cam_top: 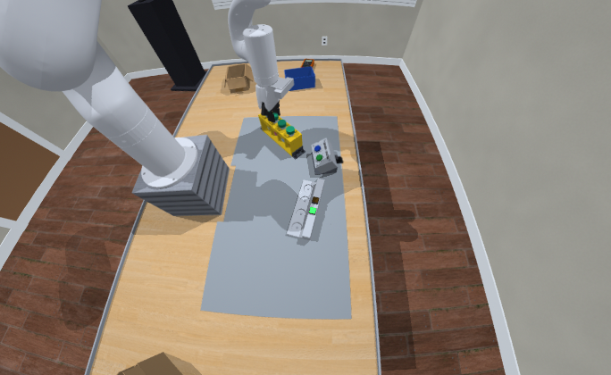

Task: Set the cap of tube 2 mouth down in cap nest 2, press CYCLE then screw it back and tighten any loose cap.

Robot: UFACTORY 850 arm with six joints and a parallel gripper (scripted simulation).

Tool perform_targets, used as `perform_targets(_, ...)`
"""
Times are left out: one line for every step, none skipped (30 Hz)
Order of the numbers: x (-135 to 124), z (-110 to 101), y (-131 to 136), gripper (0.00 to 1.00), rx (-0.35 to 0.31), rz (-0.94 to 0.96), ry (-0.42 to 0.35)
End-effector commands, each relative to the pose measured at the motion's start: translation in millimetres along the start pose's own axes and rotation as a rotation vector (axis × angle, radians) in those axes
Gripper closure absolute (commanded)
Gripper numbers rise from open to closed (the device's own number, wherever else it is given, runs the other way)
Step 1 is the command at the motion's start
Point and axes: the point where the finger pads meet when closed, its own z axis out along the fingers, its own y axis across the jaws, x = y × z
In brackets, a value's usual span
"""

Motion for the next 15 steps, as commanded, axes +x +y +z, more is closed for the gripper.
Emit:
perform_targets(0.3, -0.3, -0.6, 1.0, 0.0, -0.002, 0.014)
perform_targets(0.3, -0.3, -0.6, 1.0, 0.0, -0.002, 0.014)
perform_targets(0.3, -0.3, -0.6, 1.0, 0.0, -0.002, 0.014)
perform_targets(0.3, -0.3, -0.6, 1.0, 0.0, -0.002, 0.014)
perform_targets(0.3, -0.3, -0.6, 1.0, 0.0, -0.002, 0.014)
perform_targets(0.3, -0.3, -0.7, 1.0, 0.0, -0.002, 0.013)
perform_targets(0.3, -0.3, -0.7, 1.0, 0.0, -0.002, 0.013)
perform_targets(0.3, -0.3, -0.7, 1.0, 0.0, -0.002, 0.013)
perform_targets(0.3, -0.3, -0.6, 1.0, 0.0, 0.032, 0.014)
perform_targets(0.4, -0.2, -0.6, 1.0, 0.0, 0.065, 0.014)
perform_targets(0.4, -0.2, -0.6, 1.0, 0.0, 0.098, 0.014)
perform_targets(0.4, -0.2, -0.6, 1.0, 0.0, 0.131, 0.014)
perform_targets(0.4, -0.1, -0.6, 1.0, 0.001, 0.165, 0.014)
perform_targets(0.4, 0.0, -0.6, 1.0, 0.001, 0.198, 0.014)
perform_targets(0.4, 0.0, -0.6, 1.0, 0.001, 0.198, 0.014)
